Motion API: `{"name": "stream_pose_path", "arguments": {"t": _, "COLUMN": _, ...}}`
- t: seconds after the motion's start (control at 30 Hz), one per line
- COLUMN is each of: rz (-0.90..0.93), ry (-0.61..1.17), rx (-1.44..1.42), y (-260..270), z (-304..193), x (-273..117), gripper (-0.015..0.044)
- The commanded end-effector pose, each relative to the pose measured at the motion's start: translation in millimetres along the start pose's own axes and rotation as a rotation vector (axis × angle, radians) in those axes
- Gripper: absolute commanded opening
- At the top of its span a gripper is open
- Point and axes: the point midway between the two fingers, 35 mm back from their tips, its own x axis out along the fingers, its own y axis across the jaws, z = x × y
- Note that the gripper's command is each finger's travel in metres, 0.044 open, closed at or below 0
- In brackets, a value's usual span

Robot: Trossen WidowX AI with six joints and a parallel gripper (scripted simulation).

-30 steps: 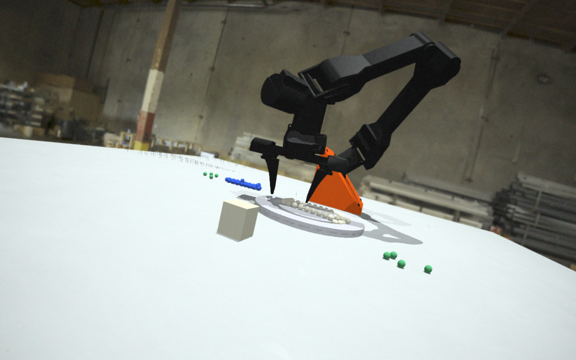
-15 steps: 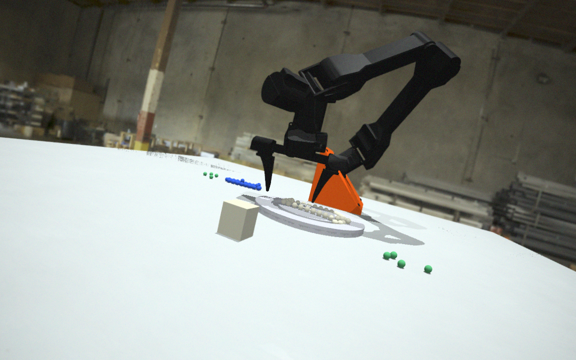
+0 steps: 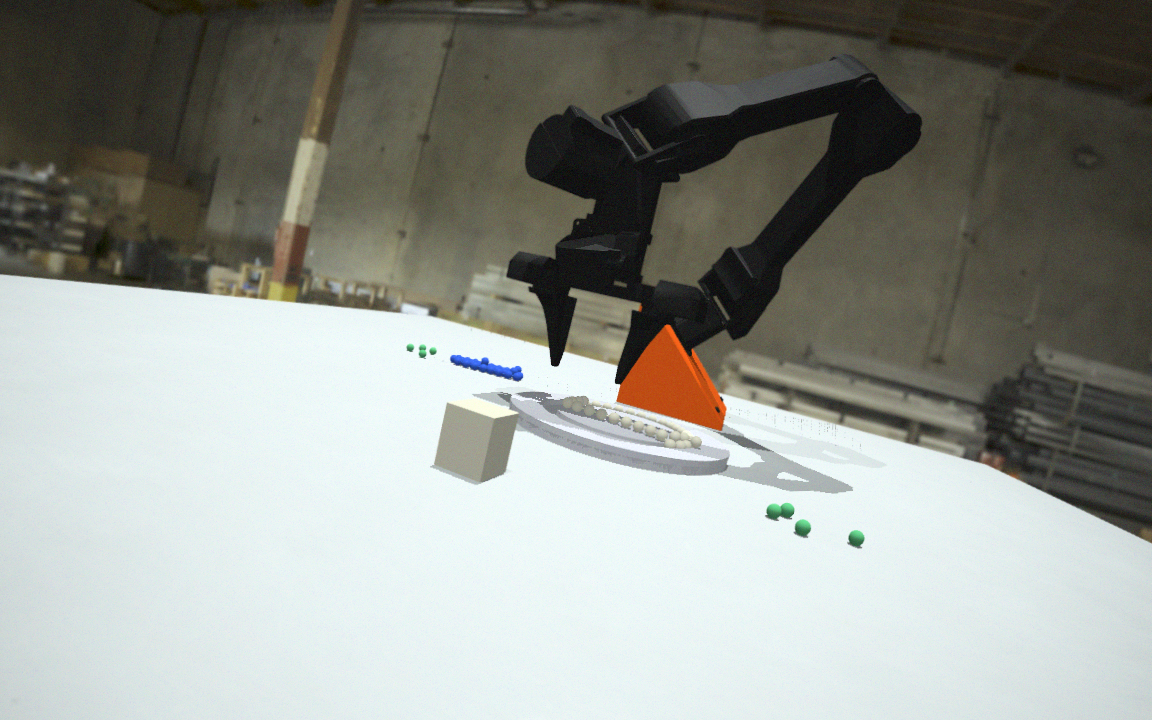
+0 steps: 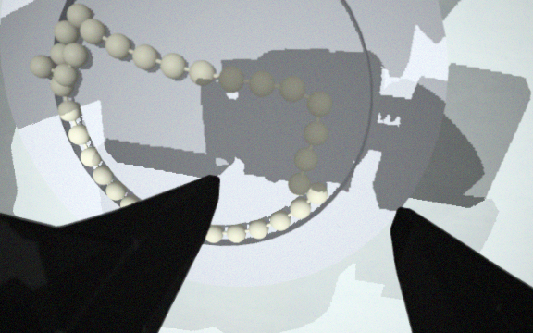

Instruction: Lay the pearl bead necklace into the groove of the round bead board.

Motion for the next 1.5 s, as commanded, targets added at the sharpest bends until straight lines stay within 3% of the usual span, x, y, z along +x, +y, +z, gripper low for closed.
{"name": "stream_pose_path", "arguments": {"t": 0.0, "rz": -0.006, "ry": -0.005, "rx": 0.111, "y": 2, "z": 6, "x": -12, "gripper": 0.0177}}
{"name": "stream_pose_path", "arguments": {"t": 0.1, "rz": -0.006, "ry": -0.005, "rx": 0.111, "y": 2, "z": 6, "x": -12, "gripper": 0.012}}
{"name": "stream_pose_path", "arguments": {"t": 1.33, "rz": -0.004, "ry": -0.005, "rx": 0.111, "y": 2, "z": 6, "x": 29, "gripper": 0.012}}
{"name": "stream_pose_path", "arguments": {"t": 1.47, "rz": -0.01, "ry": -0.005, "rx": 0.106, "y": 1, "z": 7, "x": 26, "gripper": 0.0015}}
